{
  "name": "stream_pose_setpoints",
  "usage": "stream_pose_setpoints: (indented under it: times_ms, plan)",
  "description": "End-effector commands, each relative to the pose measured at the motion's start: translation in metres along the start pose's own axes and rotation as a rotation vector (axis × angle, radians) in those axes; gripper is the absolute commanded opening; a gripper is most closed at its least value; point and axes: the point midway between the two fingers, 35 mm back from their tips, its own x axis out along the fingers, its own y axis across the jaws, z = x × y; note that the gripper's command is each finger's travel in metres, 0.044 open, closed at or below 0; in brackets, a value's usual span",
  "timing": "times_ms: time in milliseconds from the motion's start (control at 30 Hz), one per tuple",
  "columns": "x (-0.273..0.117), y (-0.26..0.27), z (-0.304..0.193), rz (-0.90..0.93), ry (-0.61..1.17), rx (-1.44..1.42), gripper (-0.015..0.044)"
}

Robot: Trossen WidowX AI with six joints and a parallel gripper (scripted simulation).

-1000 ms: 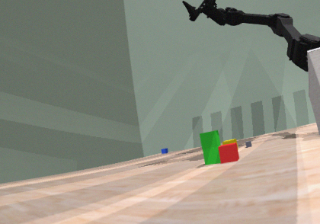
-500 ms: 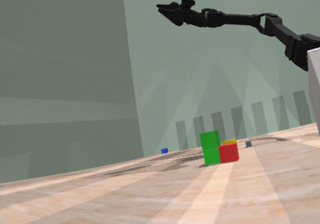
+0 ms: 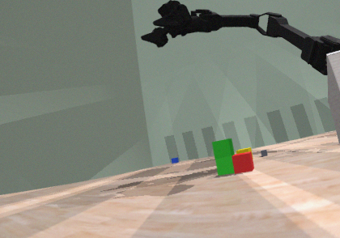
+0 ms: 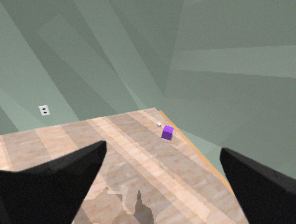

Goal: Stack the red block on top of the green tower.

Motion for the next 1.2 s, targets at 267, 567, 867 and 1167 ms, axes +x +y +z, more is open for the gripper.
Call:
stream_pose_setpoints:
  times_ms: [267, 567, 867, 1167]
  plan:
    - [0.068, 0.091, -0.107, 0.044, 0.511, 0.531, 0.044]
    - [0.077, 0.154, -0.182, -0.119, 0.874, 0.79, 0.044]
    - [0.058, 0.203, -0.247, -0.423, 1.154, 0.92, 0.044]
    - [0.048, 0.215, -0.263, -0.523, 1.206, 0.932, 0.044]
